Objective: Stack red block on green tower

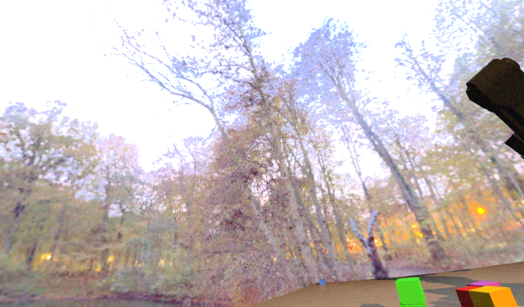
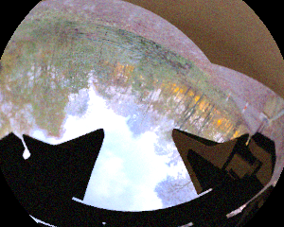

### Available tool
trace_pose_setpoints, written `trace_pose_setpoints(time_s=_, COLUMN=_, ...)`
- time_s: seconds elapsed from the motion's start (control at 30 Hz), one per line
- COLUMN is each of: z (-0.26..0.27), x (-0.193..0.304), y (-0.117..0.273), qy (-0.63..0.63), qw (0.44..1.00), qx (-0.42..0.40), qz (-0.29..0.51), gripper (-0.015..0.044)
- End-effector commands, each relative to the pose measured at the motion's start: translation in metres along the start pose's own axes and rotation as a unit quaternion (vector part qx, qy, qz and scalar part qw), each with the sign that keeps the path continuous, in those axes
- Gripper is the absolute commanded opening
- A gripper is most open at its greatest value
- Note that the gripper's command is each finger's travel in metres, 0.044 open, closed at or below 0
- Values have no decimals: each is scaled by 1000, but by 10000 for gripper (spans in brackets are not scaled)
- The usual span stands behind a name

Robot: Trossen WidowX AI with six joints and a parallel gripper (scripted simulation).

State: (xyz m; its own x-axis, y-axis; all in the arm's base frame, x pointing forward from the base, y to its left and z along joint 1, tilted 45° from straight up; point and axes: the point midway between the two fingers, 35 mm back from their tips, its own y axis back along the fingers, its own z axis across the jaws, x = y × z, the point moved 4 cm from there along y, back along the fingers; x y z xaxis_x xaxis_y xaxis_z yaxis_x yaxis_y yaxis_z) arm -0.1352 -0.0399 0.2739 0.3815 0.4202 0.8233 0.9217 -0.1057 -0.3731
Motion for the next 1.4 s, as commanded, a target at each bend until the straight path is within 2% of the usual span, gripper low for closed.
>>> trace_pose_setpoints(time_s=0.0, z=-1, x=0, y=0, qy=4, qw=1000, qx=2, qz=-2, gripper=426)
trace_pose_setpoints(time_s=0.03, z=-4, x=-2, y=0, qy=15, qw=1000, qx=9, qz=-8, gripper=440)
trace_pose_setpoints(time_s=0.3, z=-51, x=-24, y=8, qy=193, qw=969, qx=129, qz=-80, gripper=440)
trace_pose_setpoints(time_s=0.6, z=-104, x=-45, y=38, qy=388, qw=869, qx=291, qz=-94, gripper=440)
trace_pose_setpoints(time_s=0.97, z=-151, x=-63, y=98, qy=564, qw=675, qx=476, qz=-18, gripper=440)
trace_pose_setpoints(time_s=1.37, z=-177, x=-68, y=186, qy=664, qw=394, qx=614, qz=167, gripper=440)
